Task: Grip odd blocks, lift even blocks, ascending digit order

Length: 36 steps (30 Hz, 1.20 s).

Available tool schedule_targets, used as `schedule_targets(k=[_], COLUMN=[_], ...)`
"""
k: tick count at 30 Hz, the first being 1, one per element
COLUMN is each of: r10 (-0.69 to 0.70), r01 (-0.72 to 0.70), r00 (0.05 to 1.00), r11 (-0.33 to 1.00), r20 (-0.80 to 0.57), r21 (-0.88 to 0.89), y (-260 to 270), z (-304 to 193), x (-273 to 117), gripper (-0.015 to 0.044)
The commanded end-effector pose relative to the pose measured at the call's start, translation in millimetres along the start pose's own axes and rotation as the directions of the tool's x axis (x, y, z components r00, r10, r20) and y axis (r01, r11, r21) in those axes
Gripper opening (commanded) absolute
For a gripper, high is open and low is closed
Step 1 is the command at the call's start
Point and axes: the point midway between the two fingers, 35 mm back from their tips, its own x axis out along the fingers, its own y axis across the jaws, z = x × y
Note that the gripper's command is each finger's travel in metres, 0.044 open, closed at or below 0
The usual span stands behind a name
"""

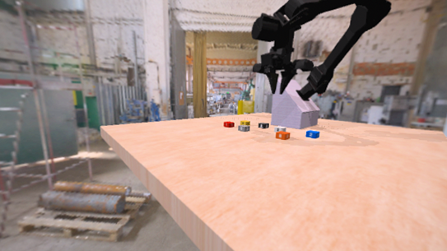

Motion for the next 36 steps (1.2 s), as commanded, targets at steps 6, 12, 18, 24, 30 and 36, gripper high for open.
schedule_targets(k=[6,12,18,24,30,36], r10=[0.038,0.041,0.043,0.046,0.045,0.045], r01=[-0.038,-0.041,-0.043,-0.046,-0.045,-0.045], r00=[0.999,0.999,0.999,0.999,0.999,0.999], r11=[0.999,0.999,0.999,0.999,0.999,0.999], r20=[-0.013,-0.014,-0.014,-0.014,-0.014,-0.014], r21=[0.01,0.009,0.009,0.009,0.009,0.009], y=[91,96,99,101,101,101], z=[-68,-74,-74,-76,-76,-76], x=[11,14,84,92,101,110], gripper=[0.012,0.0146,0.0304,0.04,0.04,0.04])
